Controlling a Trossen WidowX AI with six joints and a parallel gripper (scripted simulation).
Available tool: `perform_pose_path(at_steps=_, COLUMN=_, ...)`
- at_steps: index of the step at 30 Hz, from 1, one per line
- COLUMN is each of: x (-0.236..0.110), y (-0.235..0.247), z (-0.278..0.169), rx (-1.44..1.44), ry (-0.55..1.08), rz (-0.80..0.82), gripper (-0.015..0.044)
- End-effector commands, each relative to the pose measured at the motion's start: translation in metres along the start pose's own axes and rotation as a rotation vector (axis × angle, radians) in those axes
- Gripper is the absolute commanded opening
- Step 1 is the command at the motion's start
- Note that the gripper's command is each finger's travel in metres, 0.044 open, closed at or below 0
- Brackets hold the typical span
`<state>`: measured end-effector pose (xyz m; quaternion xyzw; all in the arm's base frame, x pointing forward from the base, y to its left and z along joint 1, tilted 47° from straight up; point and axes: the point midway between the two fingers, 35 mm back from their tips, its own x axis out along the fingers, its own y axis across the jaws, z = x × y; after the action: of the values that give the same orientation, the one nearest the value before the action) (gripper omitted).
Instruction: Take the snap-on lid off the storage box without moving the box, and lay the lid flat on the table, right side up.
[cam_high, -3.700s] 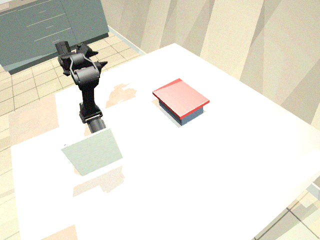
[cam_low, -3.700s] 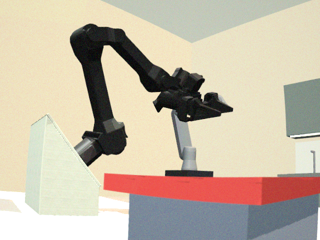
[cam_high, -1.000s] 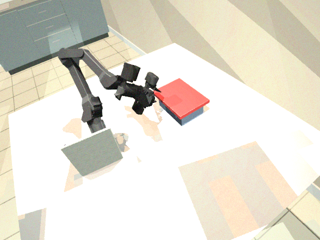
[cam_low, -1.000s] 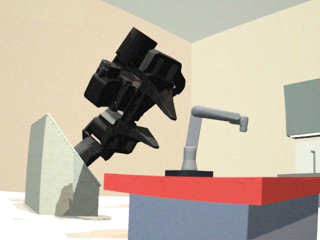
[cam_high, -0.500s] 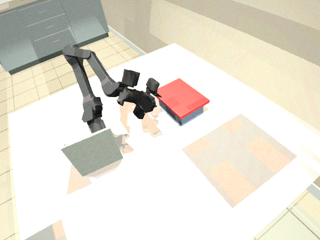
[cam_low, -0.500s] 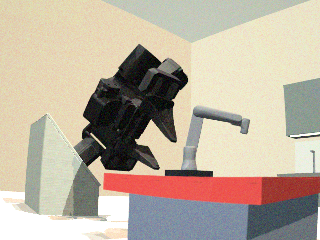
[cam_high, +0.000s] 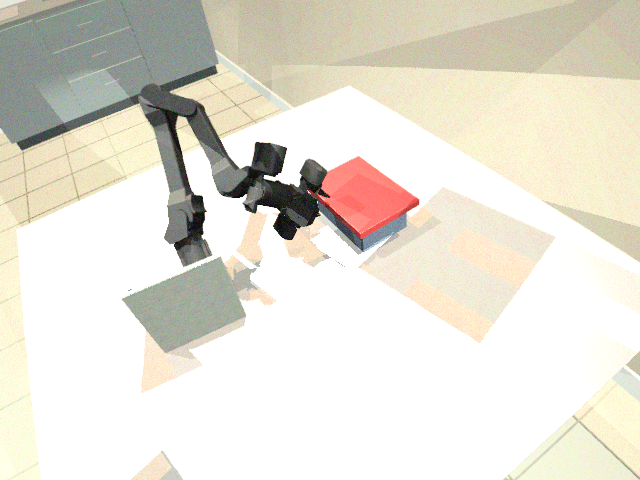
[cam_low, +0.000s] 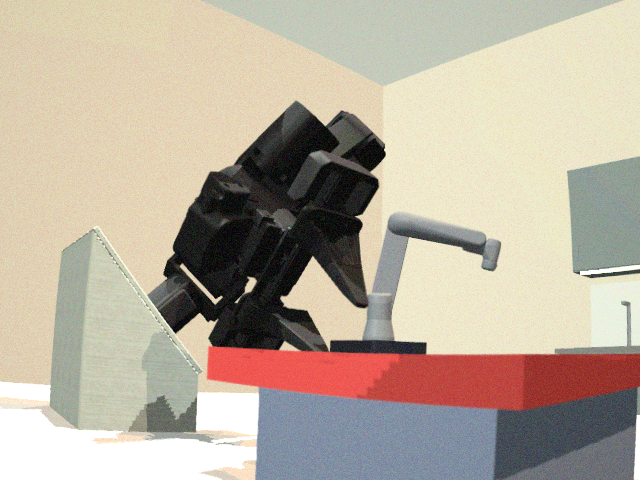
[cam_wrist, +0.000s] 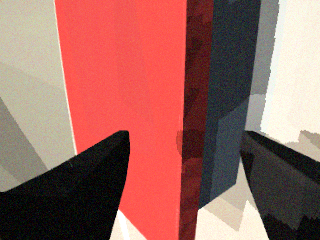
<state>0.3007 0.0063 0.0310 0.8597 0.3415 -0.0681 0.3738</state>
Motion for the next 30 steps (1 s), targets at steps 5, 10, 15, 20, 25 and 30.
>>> perform_pose_path(at_steps=5, x=0.013, y=0.003, z=0.001, rx=-0.002, ry=-0.001, rz=0.006, gripper=0.0235)
perform_pose_path(at_steps=10, x=0.021, y=0.003, z=0.000, rx=-0.001, ry=0.000, rz=0.008, gripper=0.0235)
perform_pose_path(at_steps=15, x=0.029, y=0.002, z=-0.001, rx=0.000, ry=0.002, rz=0.011, gripper=0.0235)
perform_pose_path(at_steps=20, x=0.037, y=0.001, z=-0.002, rx=0.002, ry=0.005, rz=0.014, gripper=0.0235)
perform_pose_path(at_steps=25, x=0.040, y=0.001, z=-0.002, rx=0.003, ry=0.007, rz=0.016, gripper=0.0209)
perform_pose_path(at_steps=30, x=0.040, y=0.001, z=-0.002, rx=0.003, ry=0.007, rz=0.016, gripper=0.0175)
